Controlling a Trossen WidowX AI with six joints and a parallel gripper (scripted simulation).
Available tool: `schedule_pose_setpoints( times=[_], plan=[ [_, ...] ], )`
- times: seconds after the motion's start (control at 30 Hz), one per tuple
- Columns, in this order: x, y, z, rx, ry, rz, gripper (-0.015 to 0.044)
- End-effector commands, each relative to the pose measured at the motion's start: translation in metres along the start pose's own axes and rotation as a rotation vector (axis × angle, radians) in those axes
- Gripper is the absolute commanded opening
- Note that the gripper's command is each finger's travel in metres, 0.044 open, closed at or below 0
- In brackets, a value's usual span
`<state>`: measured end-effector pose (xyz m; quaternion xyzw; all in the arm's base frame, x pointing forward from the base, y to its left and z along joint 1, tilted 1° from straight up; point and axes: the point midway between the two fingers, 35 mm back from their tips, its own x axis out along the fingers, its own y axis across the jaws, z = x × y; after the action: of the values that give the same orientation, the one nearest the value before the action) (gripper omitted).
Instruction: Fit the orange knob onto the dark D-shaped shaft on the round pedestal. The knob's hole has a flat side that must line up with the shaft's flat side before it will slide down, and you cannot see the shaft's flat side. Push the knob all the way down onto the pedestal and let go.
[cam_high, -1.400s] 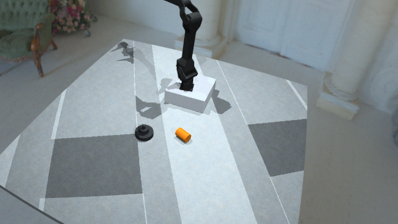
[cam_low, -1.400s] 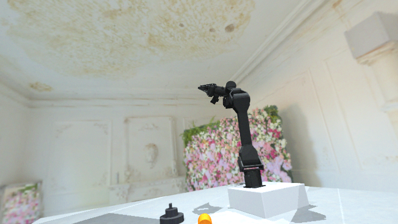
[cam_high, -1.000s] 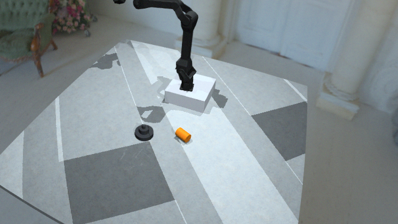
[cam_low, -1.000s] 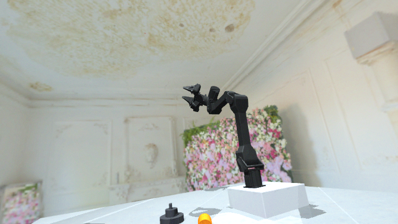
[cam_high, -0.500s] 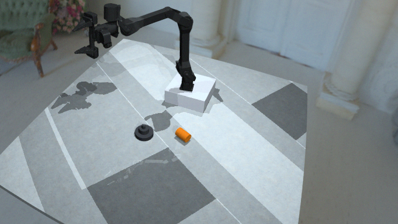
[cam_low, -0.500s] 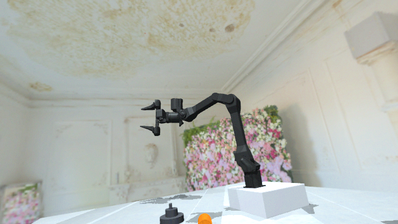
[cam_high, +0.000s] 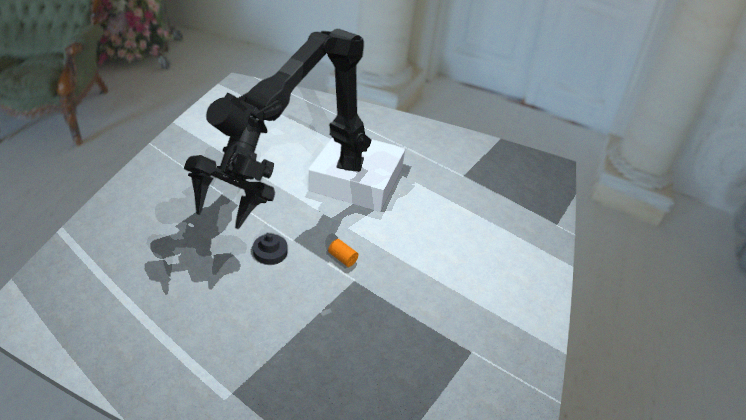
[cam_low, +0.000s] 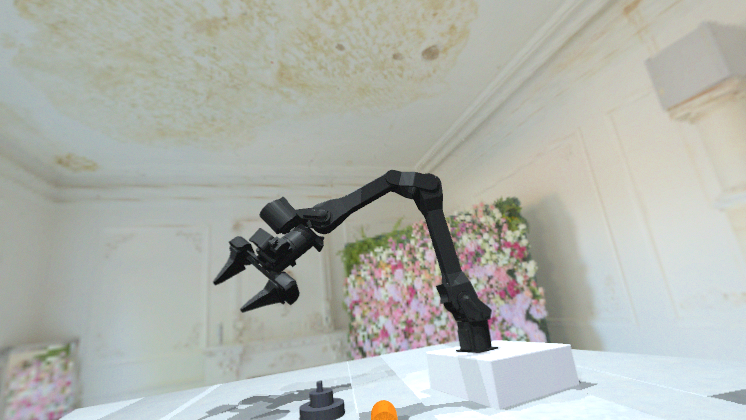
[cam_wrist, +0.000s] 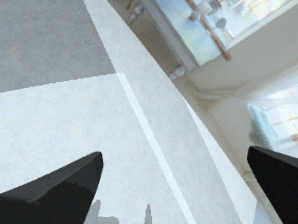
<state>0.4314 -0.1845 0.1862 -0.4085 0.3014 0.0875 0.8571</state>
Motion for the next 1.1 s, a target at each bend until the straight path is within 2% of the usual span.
schedule_pose_setpoints(
  times=[0.0, 0.17, 0.4, 0.63, 1.07],
  plan=[
    [0.018, 0.07, 0.022, 0.043, 0.077, 0.206, 0.044],
    [0.014, 0.177, 0.043, 0.019, 0.264, 0.495, 0.044],
    [-0.044, 0.296, 0.043, -0.195, 0.626, 0.77, 0.044],
    [-0.051, 0.303, 0.041, -0.226, 0.663, 0.784, 0.044],
    [-0.032, 0.324, 0.026, -0.226, 0.663, 0.784, 0.044]
  ],
)
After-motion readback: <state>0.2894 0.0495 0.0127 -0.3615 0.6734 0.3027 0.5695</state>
